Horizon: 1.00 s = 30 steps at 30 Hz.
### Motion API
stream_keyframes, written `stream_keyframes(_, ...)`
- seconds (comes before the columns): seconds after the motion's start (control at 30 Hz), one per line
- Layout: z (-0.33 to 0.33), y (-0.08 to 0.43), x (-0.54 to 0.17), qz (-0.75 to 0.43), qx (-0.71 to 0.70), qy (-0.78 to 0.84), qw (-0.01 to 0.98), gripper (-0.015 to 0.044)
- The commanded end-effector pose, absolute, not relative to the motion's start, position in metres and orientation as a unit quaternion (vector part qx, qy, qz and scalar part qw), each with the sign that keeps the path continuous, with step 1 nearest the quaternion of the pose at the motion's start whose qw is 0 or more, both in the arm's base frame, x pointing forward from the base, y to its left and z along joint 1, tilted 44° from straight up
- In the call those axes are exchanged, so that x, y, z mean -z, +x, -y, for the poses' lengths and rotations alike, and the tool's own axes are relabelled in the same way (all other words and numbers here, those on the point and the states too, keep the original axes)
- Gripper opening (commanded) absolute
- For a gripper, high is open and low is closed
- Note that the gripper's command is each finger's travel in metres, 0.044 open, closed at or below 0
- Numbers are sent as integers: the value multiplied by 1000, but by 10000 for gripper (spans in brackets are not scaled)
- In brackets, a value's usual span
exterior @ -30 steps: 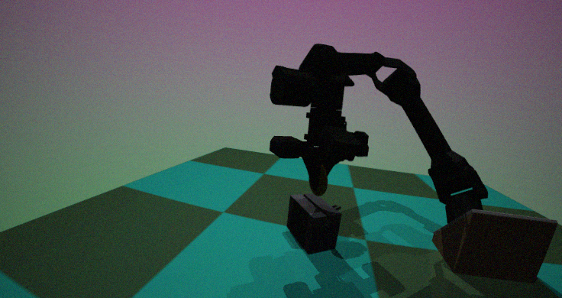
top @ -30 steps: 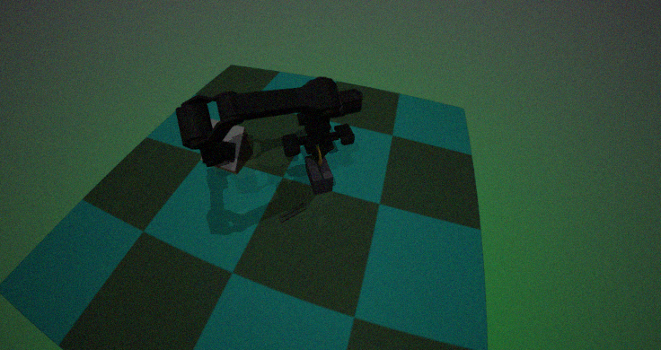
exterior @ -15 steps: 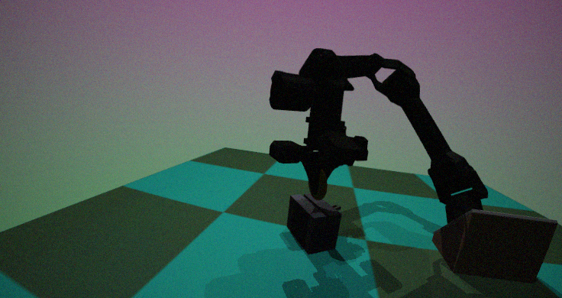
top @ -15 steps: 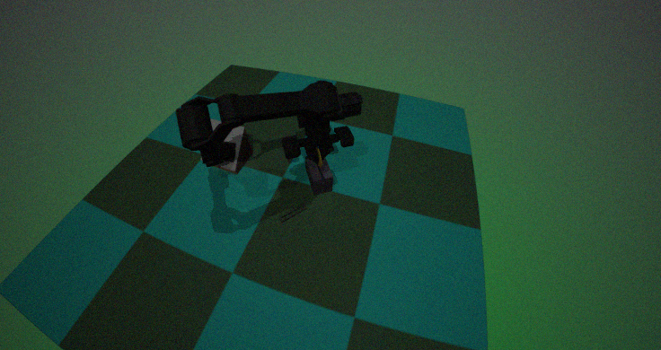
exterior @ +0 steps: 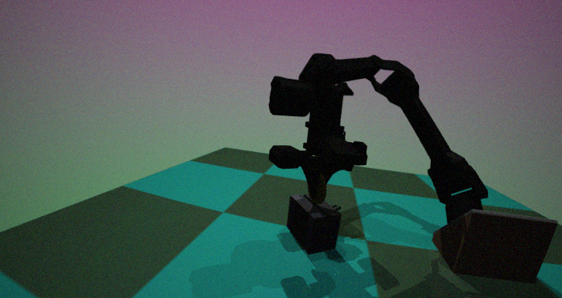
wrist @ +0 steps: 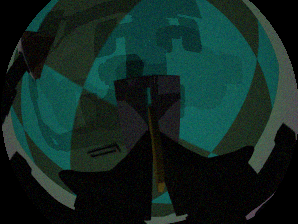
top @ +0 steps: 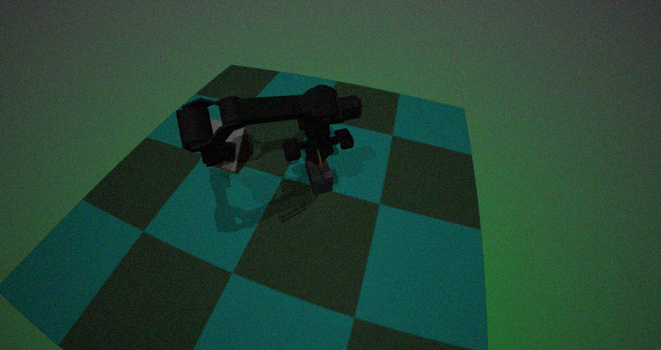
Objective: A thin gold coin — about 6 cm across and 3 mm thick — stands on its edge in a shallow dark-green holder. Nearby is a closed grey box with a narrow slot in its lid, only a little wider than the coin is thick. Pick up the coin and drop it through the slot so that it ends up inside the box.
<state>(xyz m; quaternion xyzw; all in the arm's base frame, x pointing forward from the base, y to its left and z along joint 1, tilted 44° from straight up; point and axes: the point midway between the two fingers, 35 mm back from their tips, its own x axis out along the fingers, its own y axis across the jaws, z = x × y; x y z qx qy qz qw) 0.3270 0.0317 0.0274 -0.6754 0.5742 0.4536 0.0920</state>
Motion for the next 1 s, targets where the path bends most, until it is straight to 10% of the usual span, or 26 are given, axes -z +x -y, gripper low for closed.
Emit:
stream_keyframes(0.0,-32,327,-27,-574,-454,-675,92,26)
stream_keyframes(0.17,-32,327,-27,-574,-454,-675,92,157)
stream_keyframes(0.47,-32,327,-27,-574,-454,-675,92,161)
stream_keyframes(0.8,-49,328,-45,-574,-454,-675,91,423)
stream_keyframes(0.97,-74,327,-73,-574,-455,-675,88,440)
